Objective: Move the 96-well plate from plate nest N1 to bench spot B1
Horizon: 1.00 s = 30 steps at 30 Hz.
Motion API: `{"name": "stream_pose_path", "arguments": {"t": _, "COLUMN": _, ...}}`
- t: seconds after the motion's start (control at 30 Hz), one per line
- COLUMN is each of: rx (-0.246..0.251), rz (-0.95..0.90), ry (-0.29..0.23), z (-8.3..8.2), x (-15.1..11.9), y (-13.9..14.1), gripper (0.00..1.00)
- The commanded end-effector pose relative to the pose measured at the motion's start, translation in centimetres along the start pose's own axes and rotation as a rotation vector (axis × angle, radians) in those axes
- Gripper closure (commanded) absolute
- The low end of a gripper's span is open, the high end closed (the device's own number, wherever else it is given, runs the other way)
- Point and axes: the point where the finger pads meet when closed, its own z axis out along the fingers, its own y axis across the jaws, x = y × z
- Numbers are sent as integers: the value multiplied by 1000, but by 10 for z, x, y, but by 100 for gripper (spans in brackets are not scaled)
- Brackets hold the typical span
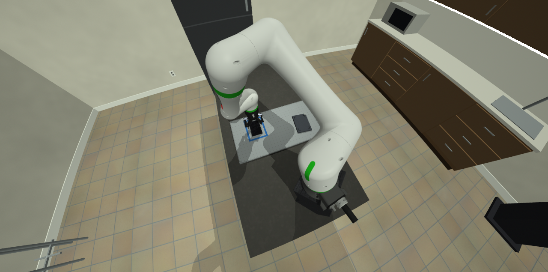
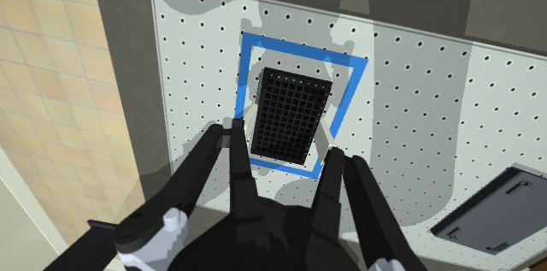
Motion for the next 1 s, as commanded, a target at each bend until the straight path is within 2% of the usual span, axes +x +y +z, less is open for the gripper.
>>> {"name": "stream_pose_path", "arguments": {"t": 0.0, "rx": 0, "rz": 0, "ry": 0, "z": 0, "x": 0, "y": 0, "gripper": 100}}
{"name": "stream_pose_path", "arguments": {"t": 0.47, "rx": 0, "rz": 0, "ry": 0, "z": 2, "x": 0, "y": 0, "gripper": 100}}
{"name": "stream_pose_path", "arguments": {"t": 0.5, "rx": 0, "rz": 0, "ry": 0, "z": 3, "x": 0, "y": 0, "gripper": 0}}
{"name": "stream_pose_path", "arguments": {"t": 0.97, "rx": 0, "rz": 0, "ry": 0, "z": 3, "x": 0, "y": 0, "gripper": 0}}
